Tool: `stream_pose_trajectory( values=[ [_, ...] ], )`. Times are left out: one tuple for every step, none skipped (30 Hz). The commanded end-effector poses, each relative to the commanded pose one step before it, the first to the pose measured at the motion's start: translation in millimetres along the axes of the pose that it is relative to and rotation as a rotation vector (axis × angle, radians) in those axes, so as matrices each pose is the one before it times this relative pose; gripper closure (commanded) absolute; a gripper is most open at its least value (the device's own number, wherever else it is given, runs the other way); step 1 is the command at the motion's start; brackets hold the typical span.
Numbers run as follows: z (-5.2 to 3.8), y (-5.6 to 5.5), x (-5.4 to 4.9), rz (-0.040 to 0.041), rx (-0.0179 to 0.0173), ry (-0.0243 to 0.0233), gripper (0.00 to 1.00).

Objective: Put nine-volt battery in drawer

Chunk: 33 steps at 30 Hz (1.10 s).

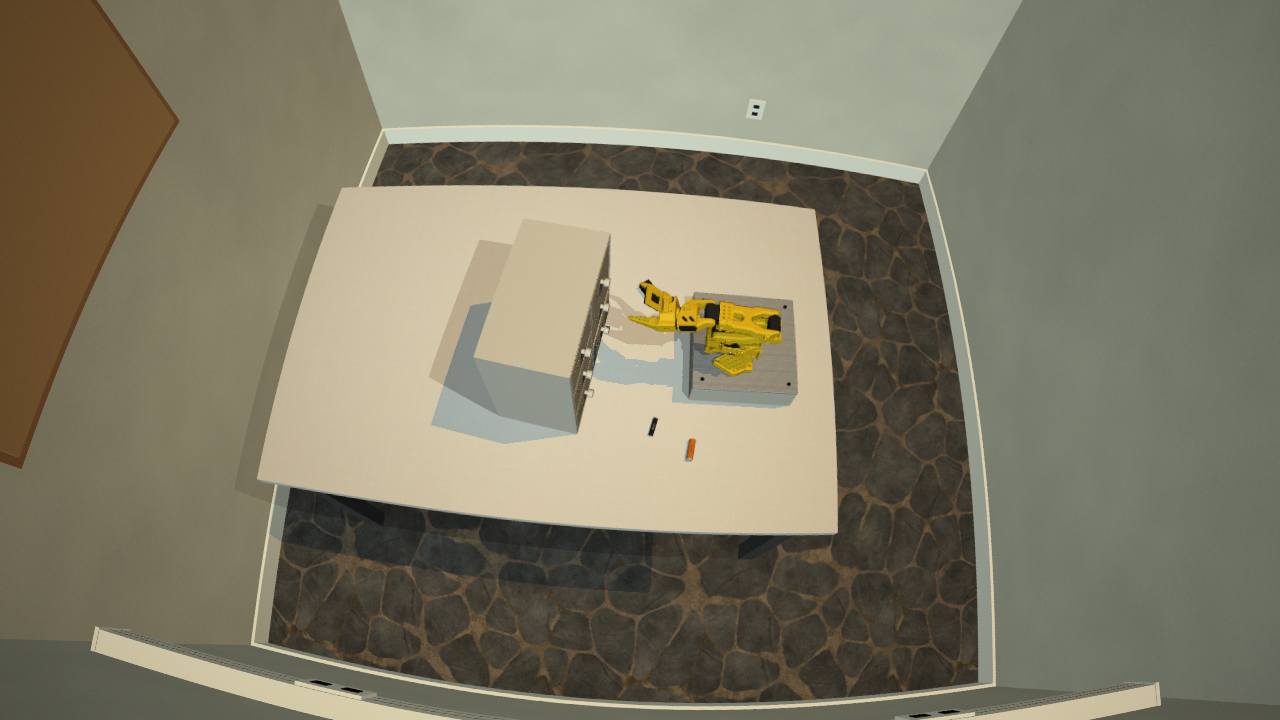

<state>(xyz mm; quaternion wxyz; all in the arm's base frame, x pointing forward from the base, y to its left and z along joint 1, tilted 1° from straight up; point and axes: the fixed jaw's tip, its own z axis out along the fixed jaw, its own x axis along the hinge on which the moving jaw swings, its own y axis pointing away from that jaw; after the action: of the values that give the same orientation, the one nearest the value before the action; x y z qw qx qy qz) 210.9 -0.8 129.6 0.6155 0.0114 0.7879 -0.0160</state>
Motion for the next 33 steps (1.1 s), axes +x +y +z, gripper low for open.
stream_pose_trajectory(
  values=[
    [2.278, 2.56, 1.90, 0.00346, -0.01178, -0.00196, 0.50],
    [1.237, 2.07, -0.68, -0.00220, -0.00940, -0.00523, 0.50],
    [1.237, 2.09, -0.64, -0.00215, -0.00942, -0.00524, 0.50],
    [1.237, 2.10, -0.59, -0.00210, -0.00943, -0.00523, 0.50],
    [1.235, 2.12, -0.56, -0.00205, -0.00944, -0.00524, 0.50],
    [1.232, 2.13, -0.51, -0.00200, -0.00945, -0.00523, 0.50],
    [1.228, 2.14, -0.47, -0.00195, -0.00946, -0.00524, 0.50],
    [1.222, 2.16, -0.43, -0.00190, -0.00947, -0.00522, 0.50],
    [1.215, 2.17, -0.39, -0.00185, -0.00949, -0.00523, 0.50],
    [1.208, 2.18, -0.35, -0.00181, -0.00949, -0.00522, 0.50],
    [1.198, 2.20, -0.31, -0.00175, -0.00951, -0.00523, 0.50],
    [1.187, 2.21, -0.27, -0.00171, -0.00951, -0.00522, 0.50],
    [1.175, 2.22, -0.23, -0.00165, -0.00953, -0.00523, 0.50],
    [1.162, 2.23, -0.19, -0.00161, -0.00953, -0.00522, 0.50],
    [0.000, 0.00, 0.00, 0.00000, 0.00000, 0.00000, 0.50],
    [0.000, 0.00, 0.00, 0.00000, 0.00000, 0.00000, 0.50],
    [-0.087, 2.23, -2.05, -0.00153, -0.00953, -0.01107, 0.50],
    [-0.055, 2.24, -0.57, -0.00147, -0.00957, -0.00199, 0.50],
    [-0.055, 2.24, -0.58, -0.00145, -0.00958, -0.00200, 0.50],
    [-0.055, 2.24, -0.57, -0.00143, -0.00958, -0.00199, 0.50],
    [-0.055, 2.24, -0.57, -0.00141, -0.00958, -0.00200, 0.50],
    [-0.055, 2.24, -0.57, -0.00139, -0.00958, -0.00199, 0.50],
    [-0.055, 2.24, -0.57, -0.00137, -0.00959, -0.00200, 0.50],
    [-0.055, 2.24, -0.57, -0.00136, -0.00959, -0.00199, 0.50],
    [-0.055, 2.25, -0.57, -0.00133, -0.00960, -0.00200, 0.50],
    [-0.055, 2.25, -0.57, -0.00132, -0.00959, -0.00198, 0.50],
    [-0.055, 2.25, -0.57, -0.00130, -0.00960, -0.00200, 0.50],
    [-0.055, 2.25, -0.57, -0.00128, -0.00960, -0.00198, 0.50],
    [-0.036, 1.80, -0.58, -0.00098, -0.00767, -0.00199, 0.50],
    [0.030, 0.00, -0.58, 0.00011, 0.00001, -0.00196, 0.50],
    [0.030, 0.00, -0.58, 0.00011, 0.00000, -0.00197, 0.50],
    [0.000, 0.00, 0.00, 0.00000, 0.00000, 0.00000, 0.50],
    [0.000, 0.00, 0.00, 0.00000, 0.00000, 0.00000, 0.50]
  ],
)
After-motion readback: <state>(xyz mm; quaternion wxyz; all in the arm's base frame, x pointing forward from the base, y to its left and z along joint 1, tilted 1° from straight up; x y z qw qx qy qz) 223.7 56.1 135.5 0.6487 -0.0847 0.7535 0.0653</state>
